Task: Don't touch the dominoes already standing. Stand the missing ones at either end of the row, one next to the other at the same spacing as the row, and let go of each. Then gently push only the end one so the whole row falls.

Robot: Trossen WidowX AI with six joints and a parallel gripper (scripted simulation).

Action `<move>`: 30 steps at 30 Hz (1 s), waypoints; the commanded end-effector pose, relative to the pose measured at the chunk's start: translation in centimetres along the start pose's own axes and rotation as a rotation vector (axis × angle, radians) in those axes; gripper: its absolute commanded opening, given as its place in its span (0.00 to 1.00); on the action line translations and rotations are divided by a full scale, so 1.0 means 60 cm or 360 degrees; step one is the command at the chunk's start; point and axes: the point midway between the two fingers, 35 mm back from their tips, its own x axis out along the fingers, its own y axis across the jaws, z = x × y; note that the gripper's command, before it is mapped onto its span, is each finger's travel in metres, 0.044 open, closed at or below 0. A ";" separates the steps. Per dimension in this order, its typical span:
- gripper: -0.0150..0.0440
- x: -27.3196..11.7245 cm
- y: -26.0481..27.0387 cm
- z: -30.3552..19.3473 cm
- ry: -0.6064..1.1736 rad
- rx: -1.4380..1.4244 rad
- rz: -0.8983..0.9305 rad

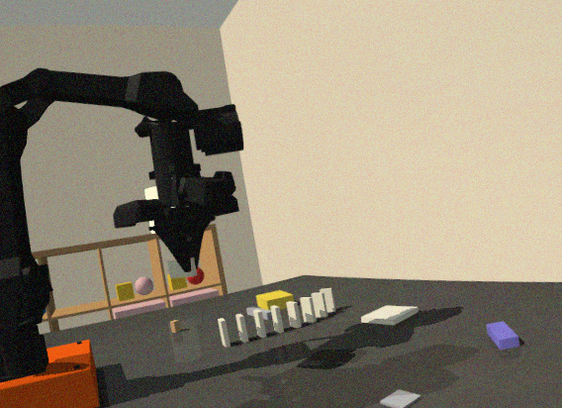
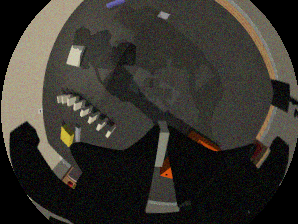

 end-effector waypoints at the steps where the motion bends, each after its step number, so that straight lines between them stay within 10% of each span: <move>1: 0.30 -0.003 -0.051 0.030 -0.0003 -0.0464 -0.0004; 12: 0.30 -0.003 -0.175 0.077 0.0000 -0.1573 -0.0016; 30: 0.30 0.012 -0.172 0.092 -0.0073 -0.1537 0.0035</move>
